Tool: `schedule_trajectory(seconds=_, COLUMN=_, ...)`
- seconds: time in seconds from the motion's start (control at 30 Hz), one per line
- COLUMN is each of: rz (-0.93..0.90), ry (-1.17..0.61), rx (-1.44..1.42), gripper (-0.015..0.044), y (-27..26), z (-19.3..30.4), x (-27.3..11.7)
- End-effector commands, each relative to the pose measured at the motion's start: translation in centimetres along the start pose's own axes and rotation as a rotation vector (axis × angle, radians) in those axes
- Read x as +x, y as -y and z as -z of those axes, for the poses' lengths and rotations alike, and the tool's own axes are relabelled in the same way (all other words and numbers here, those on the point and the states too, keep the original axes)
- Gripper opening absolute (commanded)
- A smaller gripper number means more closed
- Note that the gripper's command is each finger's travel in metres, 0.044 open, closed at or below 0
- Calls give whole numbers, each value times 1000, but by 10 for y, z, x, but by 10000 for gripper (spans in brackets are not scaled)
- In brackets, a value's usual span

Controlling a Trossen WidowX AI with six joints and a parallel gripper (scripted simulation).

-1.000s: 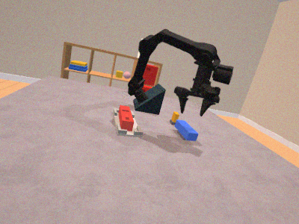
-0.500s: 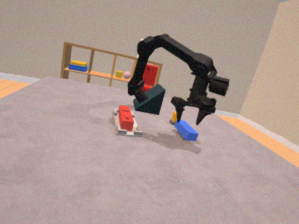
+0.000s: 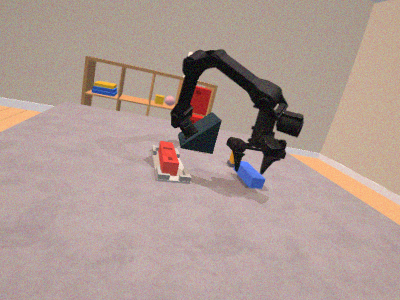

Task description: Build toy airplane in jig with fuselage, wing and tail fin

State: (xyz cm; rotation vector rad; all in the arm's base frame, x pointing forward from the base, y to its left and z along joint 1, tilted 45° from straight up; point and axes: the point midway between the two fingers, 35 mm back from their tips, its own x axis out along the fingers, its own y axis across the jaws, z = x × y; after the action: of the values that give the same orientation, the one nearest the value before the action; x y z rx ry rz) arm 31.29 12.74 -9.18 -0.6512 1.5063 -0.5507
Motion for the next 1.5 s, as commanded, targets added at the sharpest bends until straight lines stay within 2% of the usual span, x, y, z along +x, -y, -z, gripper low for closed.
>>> schedule_trajectory(seconds=0.0, rz=3, ry=2, rx=-7, gripper=440, y=0, z=0, x=7)
schedule_trajectory(seconds=0.23, rz=4, ry=2, rx=-7, gripper=440, y=1, z=1, x=16)
schedule_trajectory(seconds=0.57, rz=4, ry=2, rx=-7, gripper=177, y=1, z=1, x=16)
schedule_trajectory(seconds=0.77, rz=4, ry=2, rx=-7, gripper=138, y=1, z=1, x=16)
schedule_trajectory(seconds=0.93, rz=-9, ry=23, rx=-9, gripper=6, y=-1, z=0, x=8)
schedule_trajectory(seconds=1.47, rz=-21, ry=34, rx=-13, gripper=0, y=-5, z=-5, x=-37)
